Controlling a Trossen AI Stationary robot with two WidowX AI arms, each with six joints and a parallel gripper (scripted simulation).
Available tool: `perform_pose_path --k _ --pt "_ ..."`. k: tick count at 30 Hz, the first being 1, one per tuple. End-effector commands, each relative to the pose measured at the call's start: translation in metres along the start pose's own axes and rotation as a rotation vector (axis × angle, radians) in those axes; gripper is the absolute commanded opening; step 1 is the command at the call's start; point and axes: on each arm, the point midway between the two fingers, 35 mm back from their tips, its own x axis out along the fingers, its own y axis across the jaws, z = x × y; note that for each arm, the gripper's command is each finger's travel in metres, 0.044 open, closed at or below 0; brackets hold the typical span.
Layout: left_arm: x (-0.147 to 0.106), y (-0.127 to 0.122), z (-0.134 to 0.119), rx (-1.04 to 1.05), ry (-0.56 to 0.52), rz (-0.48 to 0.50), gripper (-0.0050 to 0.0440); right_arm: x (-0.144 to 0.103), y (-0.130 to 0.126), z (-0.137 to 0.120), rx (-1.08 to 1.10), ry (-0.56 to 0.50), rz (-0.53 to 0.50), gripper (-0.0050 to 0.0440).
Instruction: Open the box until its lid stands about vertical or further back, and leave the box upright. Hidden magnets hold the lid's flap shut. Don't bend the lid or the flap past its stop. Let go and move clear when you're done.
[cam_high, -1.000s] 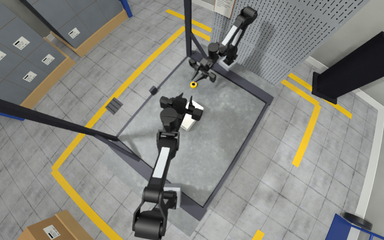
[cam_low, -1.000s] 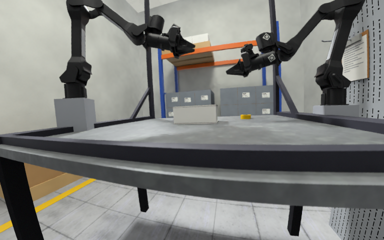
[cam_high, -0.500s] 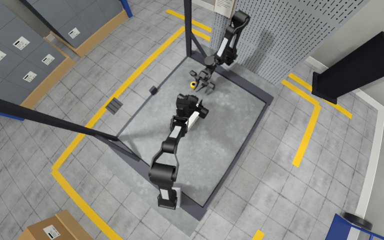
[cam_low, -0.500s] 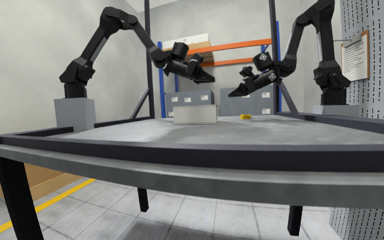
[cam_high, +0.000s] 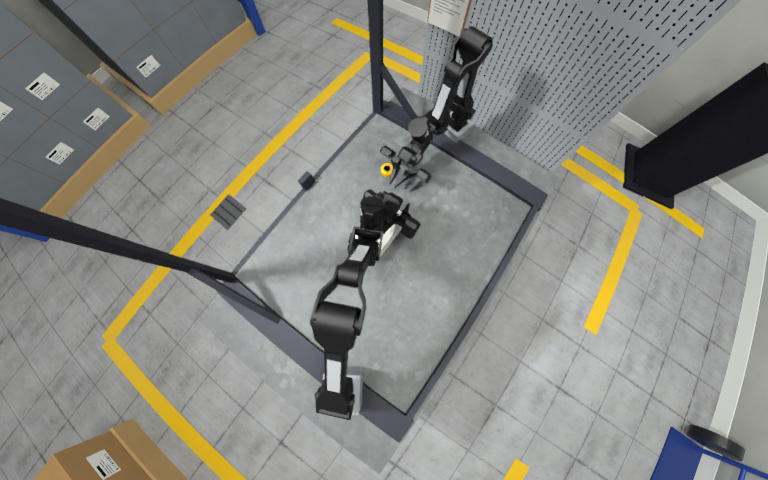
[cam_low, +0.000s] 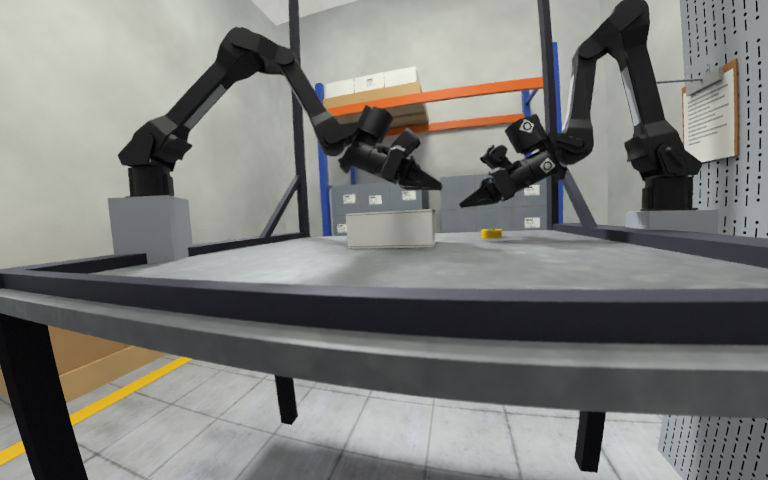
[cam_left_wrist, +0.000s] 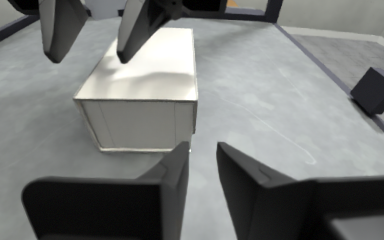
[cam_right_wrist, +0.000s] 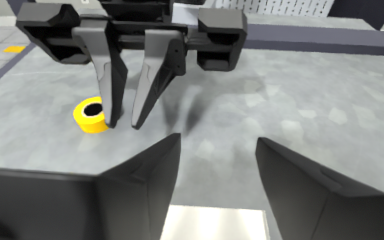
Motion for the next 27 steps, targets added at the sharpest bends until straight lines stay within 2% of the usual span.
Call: perform_pose_path --k 1,27 --pt "0.001 0.001 0.002 -0.002 -0.007 0.003 0.008 0.003 0.003 0.007 0.013 -0.021 0.004 0.0193" --pt "0.001 0.001 0.002 -0.002 -0.007 0.003 0.008 0.018 0.004 -0.021 0.012 -0.021 0.004 0.0193"
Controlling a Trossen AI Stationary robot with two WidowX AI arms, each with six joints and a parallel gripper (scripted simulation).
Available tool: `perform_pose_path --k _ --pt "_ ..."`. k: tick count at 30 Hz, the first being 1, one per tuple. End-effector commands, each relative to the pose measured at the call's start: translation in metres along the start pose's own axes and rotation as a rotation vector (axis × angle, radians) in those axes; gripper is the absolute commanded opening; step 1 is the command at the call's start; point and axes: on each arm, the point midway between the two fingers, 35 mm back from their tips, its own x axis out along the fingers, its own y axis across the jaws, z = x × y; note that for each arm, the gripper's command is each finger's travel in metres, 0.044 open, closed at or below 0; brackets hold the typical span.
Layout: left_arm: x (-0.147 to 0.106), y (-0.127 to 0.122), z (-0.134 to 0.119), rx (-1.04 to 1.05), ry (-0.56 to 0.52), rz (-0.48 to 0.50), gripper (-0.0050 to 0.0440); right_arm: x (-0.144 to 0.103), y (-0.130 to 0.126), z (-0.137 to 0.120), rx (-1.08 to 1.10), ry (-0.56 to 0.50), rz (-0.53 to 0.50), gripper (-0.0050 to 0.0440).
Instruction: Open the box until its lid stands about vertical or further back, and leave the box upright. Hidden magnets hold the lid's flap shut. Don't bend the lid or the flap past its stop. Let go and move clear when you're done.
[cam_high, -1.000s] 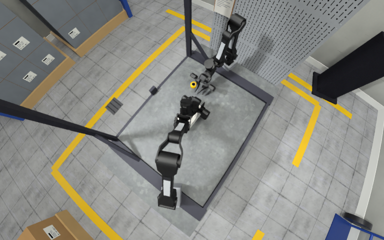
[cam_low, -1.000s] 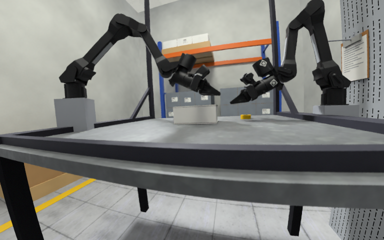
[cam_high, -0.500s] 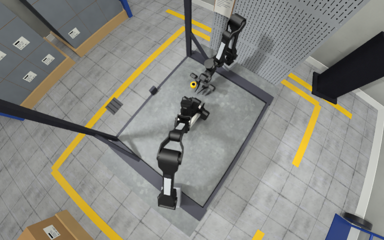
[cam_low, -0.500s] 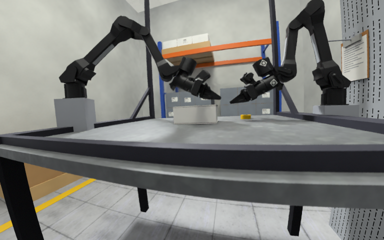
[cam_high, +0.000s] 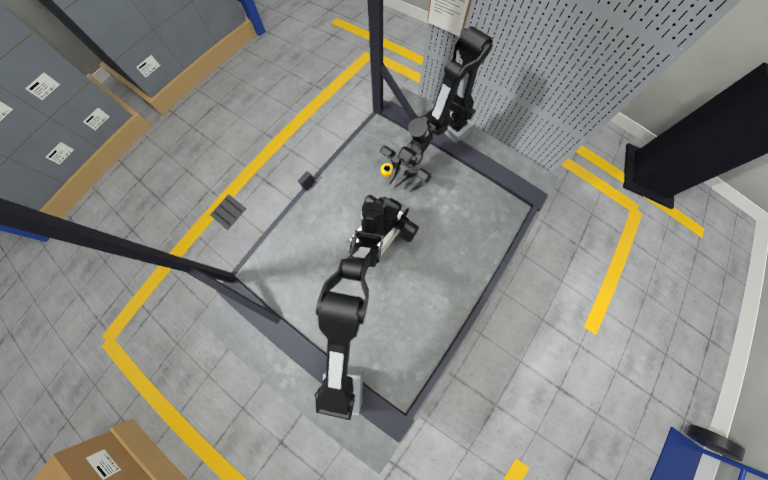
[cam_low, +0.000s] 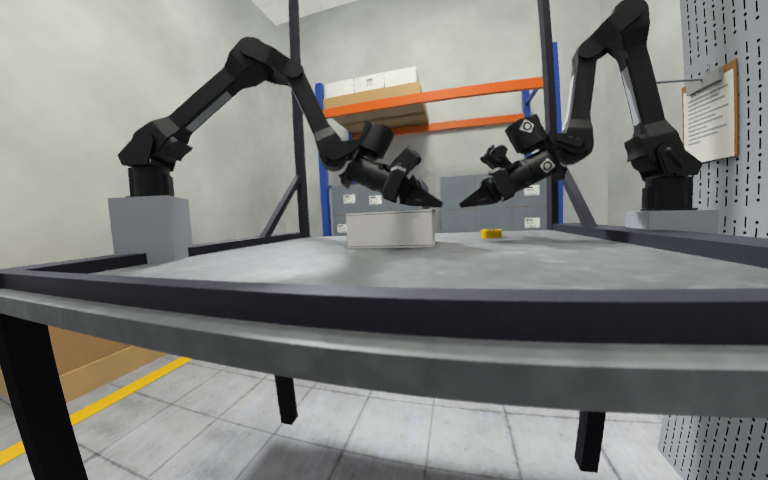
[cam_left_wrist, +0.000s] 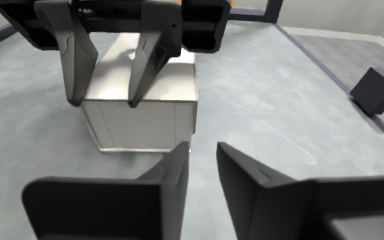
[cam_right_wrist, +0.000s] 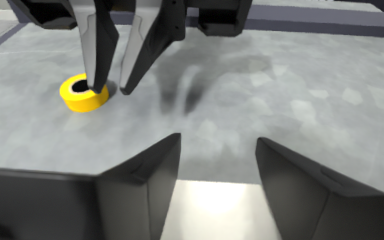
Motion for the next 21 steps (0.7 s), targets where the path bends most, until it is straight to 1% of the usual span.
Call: perform_pose_path --k 1,10,17,21 --pt "0.001 0.001 0.002 -0.002 -0.006 0.003 0.008 0.003 0.004 0.009 0.016 -0.03 0.006 0.0193" --pt "0.001 0.001 0.002 -0.002 -0.006 0.003 0.008 0.006 0.004 0.003 0.016 -0.03 0.007 0.0193" --pt "0.001 0.001 0.002 -0.002 -0.006 0.003 0.008 0.006 0.002 -0.014 0.008 -0.012 0.005 0.0193" --pt "0.001 0.001 0.002 -0.002 -0.006 0.003 0.008 0.006 0.001 -0.018 0.009 -0.012 0.004 0.0193"
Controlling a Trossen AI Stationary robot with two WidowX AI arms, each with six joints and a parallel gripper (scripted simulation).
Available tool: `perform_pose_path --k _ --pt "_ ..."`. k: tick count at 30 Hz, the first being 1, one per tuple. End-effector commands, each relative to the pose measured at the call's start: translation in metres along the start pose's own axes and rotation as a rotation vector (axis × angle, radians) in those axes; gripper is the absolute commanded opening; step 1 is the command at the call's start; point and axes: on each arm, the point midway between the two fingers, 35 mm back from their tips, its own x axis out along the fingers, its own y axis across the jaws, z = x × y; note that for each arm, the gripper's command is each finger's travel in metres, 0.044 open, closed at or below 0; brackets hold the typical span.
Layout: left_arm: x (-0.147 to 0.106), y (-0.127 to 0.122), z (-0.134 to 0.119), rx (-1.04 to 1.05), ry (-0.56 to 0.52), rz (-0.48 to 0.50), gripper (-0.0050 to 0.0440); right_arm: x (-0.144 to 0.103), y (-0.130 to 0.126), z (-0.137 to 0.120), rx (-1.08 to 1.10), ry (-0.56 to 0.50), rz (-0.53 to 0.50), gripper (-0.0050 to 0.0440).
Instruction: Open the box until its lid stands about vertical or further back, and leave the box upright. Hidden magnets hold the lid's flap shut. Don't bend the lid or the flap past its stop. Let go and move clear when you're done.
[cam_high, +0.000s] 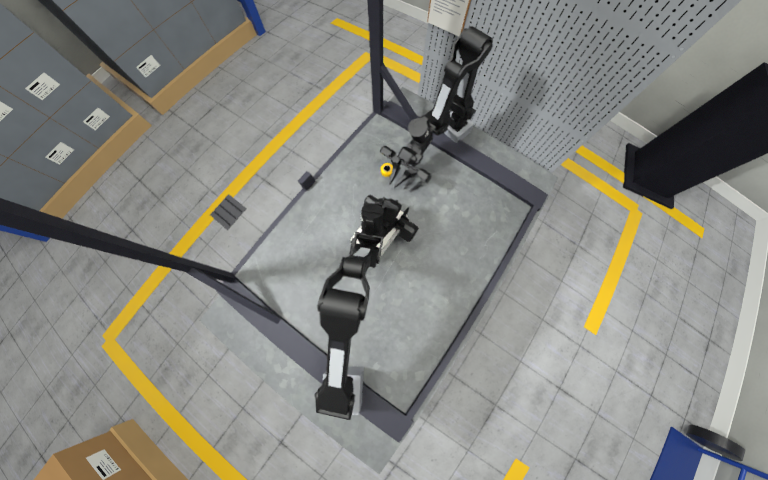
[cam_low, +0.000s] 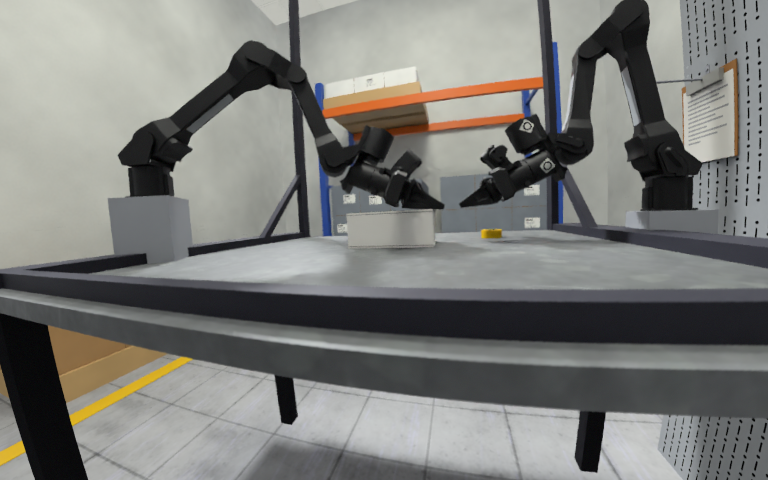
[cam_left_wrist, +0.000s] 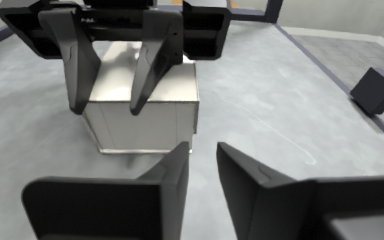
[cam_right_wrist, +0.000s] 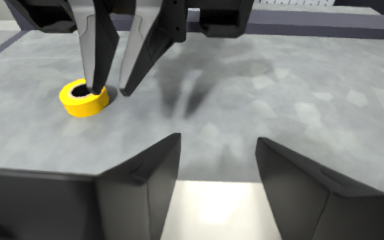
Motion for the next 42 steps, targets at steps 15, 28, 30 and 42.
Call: perform_pose_path --k 15,28,30,42 --pt "0.001 0.001 0.002 -0.002 -0.006 0.003 0.008 0.001 -0.002 -0.037 -0.006 0.026 0.003 0.0193" --pt "0.001 0.001 0.002 -0.002 -0.006 0.003 0.008 0.003 -0.004 -0.042 -0.005 0.026 0.001 0.0193" --pt "0.001 0.001 0.002 -0.002 -0.006 0.003 0.008 0.002 -0.003 -0.042 -0.006 0.026 0.002 0.0193" --pt "0.001 0.001 0.002 -0.002 -0.006 0.003 0.008 0.005 -0.002 -0.038 -0.002 0.019 0.003 0.0193"
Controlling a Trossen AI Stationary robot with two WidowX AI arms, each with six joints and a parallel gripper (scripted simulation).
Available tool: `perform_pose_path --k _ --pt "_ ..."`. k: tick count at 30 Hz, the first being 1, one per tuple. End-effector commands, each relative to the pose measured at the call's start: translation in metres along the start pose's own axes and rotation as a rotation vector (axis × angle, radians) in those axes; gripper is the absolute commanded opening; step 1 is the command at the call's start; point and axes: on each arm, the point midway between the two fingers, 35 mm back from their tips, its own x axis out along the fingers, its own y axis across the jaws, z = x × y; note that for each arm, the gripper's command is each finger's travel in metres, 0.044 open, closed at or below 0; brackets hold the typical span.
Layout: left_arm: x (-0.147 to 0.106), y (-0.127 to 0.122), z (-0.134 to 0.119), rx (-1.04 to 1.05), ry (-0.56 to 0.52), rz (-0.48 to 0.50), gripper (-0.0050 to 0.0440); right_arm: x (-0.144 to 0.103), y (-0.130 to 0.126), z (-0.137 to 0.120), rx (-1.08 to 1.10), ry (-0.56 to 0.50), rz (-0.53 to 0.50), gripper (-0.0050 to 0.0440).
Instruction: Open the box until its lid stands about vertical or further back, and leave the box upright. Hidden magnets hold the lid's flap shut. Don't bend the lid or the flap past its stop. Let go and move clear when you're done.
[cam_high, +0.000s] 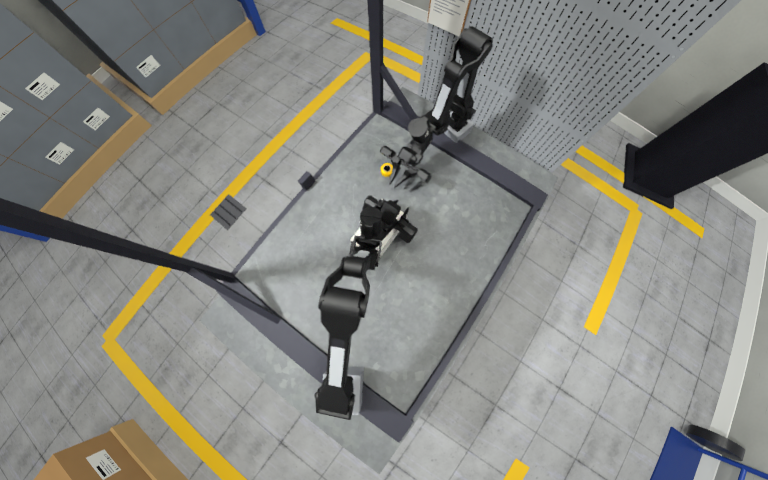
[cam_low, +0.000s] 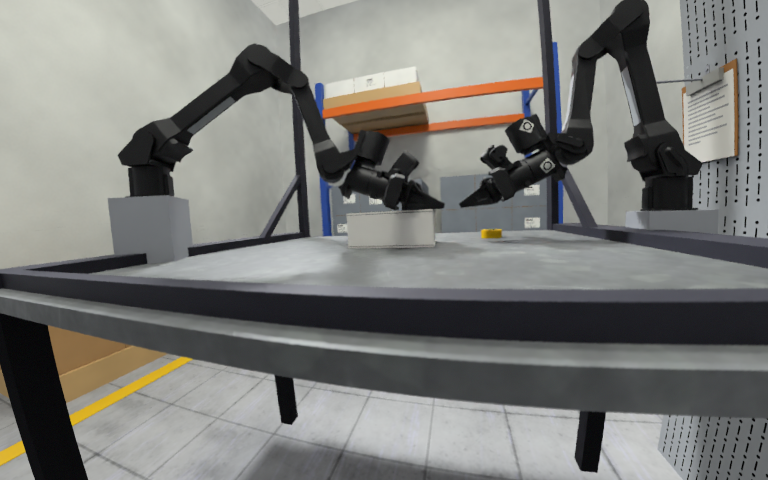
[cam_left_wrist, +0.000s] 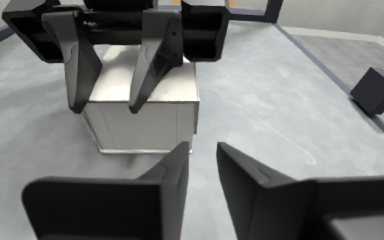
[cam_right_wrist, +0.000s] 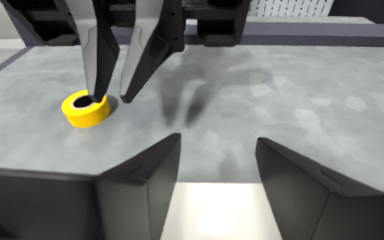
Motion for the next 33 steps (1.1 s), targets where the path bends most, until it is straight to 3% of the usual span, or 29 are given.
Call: perform_pose_path --k 1,3,33 --pt "0.001 0.001 0.002 -0.002 -0.006 0.003 0.008 0.004 -0.002 -0.037 -0.026 0.078 0.002 0.0193" --pt "0.001 0.001 0.002 -0.002 -0.006 0.003 0.008 0.004 0.001 -0.025 -0.017 0.059 0.006 0.0193" --pt "0.001 0.001 0.002 -0.002 -0.006 0.003 0.008 0.001 -0.003 -0.032 -0.022 0.073 0.006 0.0193"
